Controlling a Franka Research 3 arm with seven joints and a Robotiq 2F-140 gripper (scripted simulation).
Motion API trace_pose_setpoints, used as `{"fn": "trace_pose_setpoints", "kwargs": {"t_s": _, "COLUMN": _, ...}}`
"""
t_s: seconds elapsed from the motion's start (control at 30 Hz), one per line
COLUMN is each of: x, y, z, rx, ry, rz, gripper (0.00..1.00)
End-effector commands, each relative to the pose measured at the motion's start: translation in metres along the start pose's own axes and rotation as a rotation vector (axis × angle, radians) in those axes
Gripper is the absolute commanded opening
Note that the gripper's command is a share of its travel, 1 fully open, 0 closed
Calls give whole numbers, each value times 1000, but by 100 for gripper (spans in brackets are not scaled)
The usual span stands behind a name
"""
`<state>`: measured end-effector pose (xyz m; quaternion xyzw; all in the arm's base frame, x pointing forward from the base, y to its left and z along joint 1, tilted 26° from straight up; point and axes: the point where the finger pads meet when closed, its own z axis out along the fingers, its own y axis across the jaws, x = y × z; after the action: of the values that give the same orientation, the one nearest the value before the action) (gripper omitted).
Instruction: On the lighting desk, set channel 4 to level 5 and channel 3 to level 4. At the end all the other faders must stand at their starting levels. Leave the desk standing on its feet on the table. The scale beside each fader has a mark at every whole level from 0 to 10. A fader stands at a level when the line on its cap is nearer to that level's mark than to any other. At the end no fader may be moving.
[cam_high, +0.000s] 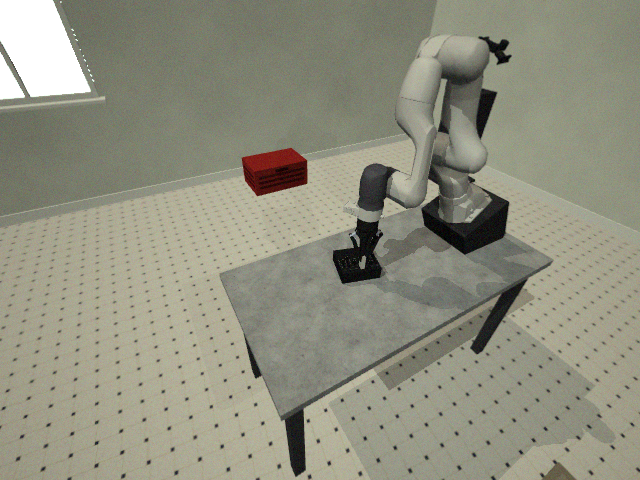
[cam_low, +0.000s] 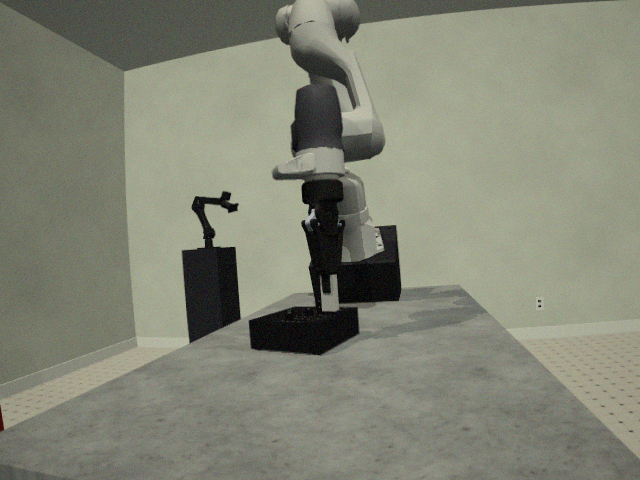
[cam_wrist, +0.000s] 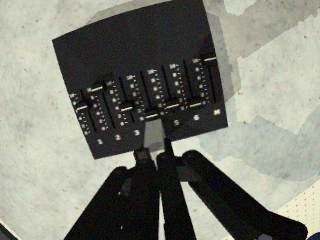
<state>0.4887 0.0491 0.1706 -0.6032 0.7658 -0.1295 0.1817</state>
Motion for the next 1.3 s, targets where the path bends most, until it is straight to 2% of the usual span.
{"fn": "trace_pose_setpoints", "kwargs": {"t_s": 0.0, "x": 1, "y": 0, "z": 0, "rx": 2, "ry": 0, "rz": -8, "gripper": 0}}
{"fn": "trace_pose_setpoints", "kwargs": {"t_s": 1.27, "x": 18, "y": 0, "z": 0, "rx": 2, "ry": 0, "rz": -8, "gripper": 0}}
